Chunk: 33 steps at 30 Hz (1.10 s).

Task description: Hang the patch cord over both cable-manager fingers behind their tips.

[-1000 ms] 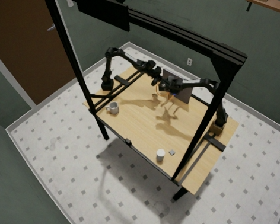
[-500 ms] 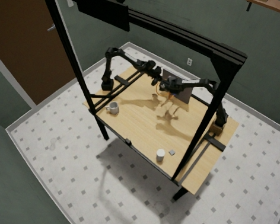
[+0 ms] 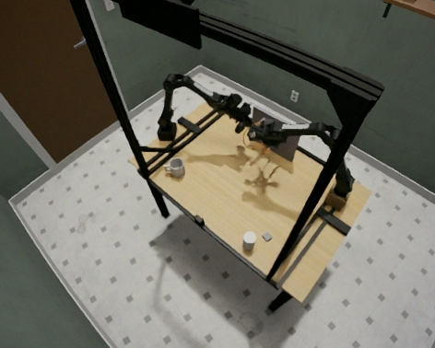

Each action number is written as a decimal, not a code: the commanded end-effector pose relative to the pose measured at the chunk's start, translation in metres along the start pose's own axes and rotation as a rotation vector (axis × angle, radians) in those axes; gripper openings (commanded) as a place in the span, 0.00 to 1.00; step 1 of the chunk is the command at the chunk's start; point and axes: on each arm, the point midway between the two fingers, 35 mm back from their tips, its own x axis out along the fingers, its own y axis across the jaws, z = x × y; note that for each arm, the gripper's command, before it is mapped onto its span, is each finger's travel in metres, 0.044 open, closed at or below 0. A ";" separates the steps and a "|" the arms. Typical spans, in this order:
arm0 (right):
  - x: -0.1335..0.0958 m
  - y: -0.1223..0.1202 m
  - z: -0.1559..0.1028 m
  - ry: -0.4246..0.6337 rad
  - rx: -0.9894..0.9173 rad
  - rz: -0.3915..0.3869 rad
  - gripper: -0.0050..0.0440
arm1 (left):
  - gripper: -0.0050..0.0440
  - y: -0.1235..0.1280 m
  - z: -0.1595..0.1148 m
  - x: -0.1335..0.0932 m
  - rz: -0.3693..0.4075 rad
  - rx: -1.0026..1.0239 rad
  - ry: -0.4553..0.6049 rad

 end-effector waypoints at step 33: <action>-0.009 -0.007 0.010 -0.033 0.062 -0.038 0.15 | 0.18 0.001 0.010 -0.005 0.000 -0.002 -0.024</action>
